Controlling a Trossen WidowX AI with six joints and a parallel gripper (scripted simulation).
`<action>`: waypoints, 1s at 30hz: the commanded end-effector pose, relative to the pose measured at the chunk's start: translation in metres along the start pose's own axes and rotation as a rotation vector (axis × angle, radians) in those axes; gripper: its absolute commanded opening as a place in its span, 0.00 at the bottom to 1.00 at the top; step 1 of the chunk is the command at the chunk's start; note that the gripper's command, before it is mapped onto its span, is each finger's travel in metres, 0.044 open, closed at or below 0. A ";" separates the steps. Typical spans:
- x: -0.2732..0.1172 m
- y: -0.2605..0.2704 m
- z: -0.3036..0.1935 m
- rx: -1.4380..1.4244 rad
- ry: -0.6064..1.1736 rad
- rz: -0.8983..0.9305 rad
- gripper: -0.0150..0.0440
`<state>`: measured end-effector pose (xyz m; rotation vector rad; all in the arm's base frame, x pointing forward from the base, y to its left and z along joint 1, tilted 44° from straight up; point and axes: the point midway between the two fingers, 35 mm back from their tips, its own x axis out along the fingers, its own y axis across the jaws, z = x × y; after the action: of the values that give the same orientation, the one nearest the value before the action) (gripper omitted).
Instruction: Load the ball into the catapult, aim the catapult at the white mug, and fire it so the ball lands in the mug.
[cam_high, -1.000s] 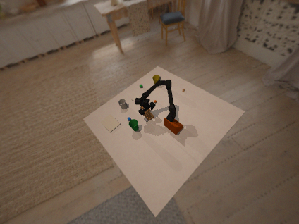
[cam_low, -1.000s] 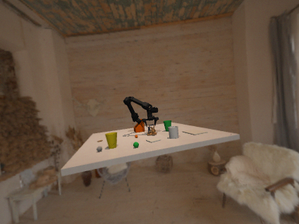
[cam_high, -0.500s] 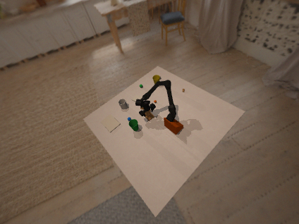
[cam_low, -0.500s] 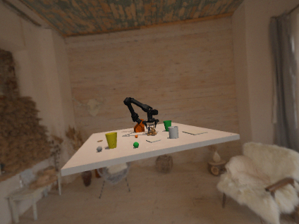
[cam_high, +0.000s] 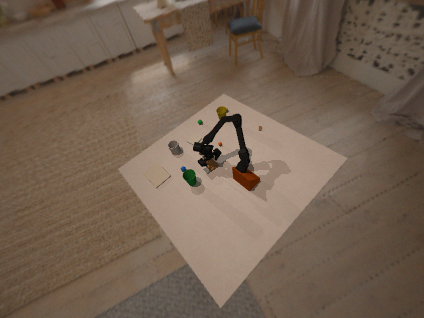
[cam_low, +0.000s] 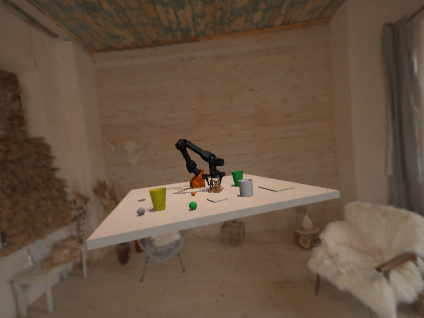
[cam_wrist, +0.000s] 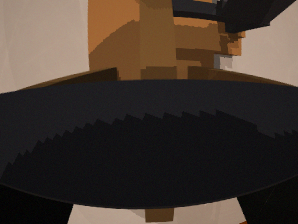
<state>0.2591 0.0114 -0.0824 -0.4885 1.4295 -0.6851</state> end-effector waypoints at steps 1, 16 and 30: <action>-0.001 0.000 0.000 0.001 -0.001 0.001 0.87; -0.003 0.000 0.001 0.001 -0.001 0.001 0.37; -0.050 0.001 0.006 0.148 -0.001 0.001 0.25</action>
<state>0.2570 0.0410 -0.0499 -0.4458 1.4144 -0.7382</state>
